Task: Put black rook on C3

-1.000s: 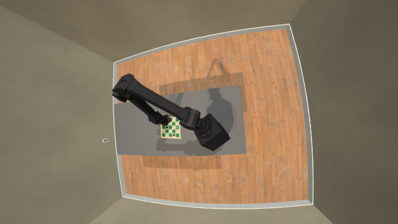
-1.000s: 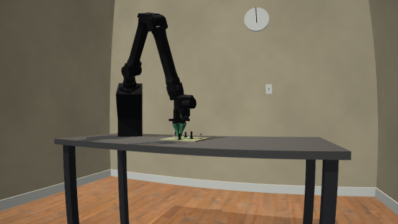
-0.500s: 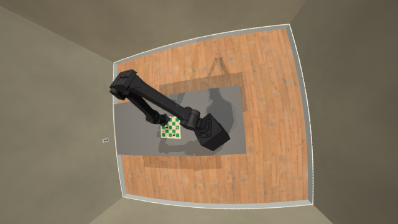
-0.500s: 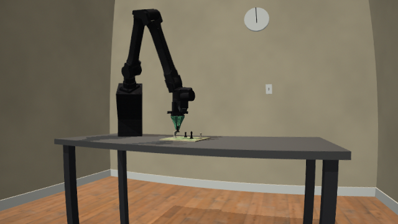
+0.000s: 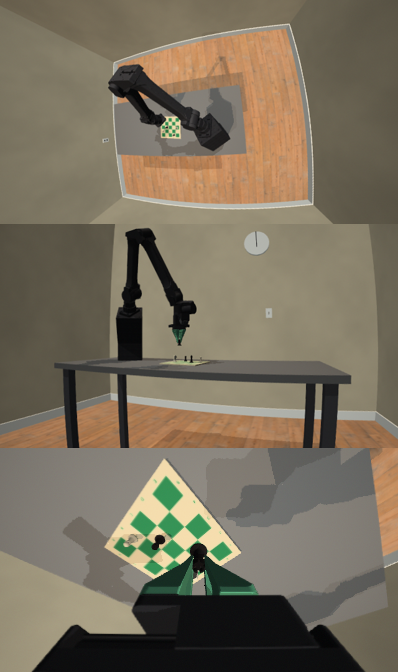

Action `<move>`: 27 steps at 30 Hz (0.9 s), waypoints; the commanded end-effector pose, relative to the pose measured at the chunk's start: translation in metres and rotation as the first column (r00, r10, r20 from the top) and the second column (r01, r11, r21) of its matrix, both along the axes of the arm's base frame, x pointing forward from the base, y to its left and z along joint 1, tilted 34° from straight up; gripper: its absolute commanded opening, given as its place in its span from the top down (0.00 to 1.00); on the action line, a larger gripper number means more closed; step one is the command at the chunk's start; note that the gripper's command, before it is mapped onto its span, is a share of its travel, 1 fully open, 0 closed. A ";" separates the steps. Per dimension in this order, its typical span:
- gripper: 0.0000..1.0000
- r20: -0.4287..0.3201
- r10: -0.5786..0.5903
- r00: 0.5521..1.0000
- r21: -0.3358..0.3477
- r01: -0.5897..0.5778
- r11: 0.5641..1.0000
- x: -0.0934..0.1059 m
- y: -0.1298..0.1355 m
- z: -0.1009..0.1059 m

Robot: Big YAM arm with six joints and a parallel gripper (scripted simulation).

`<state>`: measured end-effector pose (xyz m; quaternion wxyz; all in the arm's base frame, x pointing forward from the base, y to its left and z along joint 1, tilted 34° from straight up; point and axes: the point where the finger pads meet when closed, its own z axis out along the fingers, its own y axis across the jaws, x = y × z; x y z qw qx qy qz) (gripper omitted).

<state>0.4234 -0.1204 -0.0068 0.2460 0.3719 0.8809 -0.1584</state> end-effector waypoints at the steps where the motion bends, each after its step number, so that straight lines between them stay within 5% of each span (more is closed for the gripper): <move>1: 1.00 -0.019 0.001 1.000 0.004 -0.001 1.000 -0.001 0.006 -0.005; 27: 1.00 -0.021 0.006 1.000 0.003 -0.006 1.000 -0.001 0.006 -0.005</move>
